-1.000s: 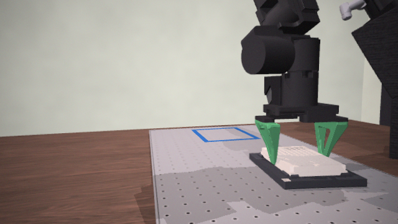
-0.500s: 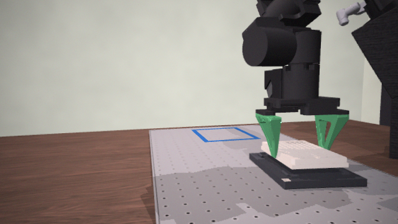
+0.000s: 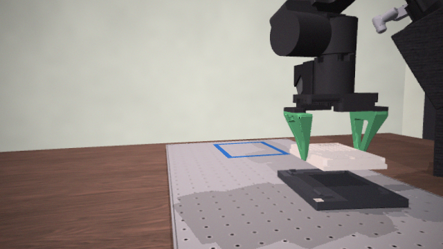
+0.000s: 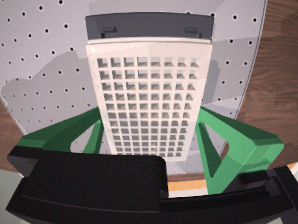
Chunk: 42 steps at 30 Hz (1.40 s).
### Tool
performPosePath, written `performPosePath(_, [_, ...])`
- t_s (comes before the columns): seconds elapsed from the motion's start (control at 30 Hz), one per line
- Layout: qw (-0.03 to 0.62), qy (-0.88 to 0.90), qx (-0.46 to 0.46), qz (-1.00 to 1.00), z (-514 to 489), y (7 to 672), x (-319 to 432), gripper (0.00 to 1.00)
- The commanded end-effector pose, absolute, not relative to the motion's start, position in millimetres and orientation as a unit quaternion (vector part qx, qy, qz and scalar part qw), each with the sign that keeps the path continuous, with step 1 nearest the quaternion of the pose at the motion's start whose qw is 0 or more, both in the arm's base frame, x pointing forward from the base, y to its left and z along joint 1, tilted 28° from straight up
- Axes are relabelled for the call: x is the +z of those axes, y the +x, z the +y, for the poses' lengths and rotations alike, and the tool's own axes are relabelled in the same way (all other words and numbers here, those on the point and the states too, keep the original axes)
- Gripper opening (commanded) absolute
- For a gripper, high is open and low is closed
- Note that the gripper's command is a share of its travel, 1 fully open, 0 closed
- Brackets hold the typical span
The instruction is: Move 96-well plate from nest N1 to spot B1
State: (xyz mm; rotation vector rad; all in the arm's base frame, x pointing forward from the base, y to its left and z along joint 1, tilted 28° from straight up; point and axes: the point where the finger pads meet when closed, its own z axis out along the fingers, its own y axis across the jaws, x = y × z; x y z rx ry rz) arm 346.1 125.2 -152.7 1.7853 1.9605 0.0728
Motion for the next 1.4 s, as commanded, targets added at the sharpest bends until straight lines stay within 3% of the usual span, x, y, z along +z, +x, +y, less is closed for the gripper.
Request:
performPosePath(0.0, [0.244,0.652,0.033,0.717,132.4,342.5,-141.9,0.0])
performPosePath(1.37, [0.244,0.654,0.032,0.715,141.4,331.7,-108.6,0.0])
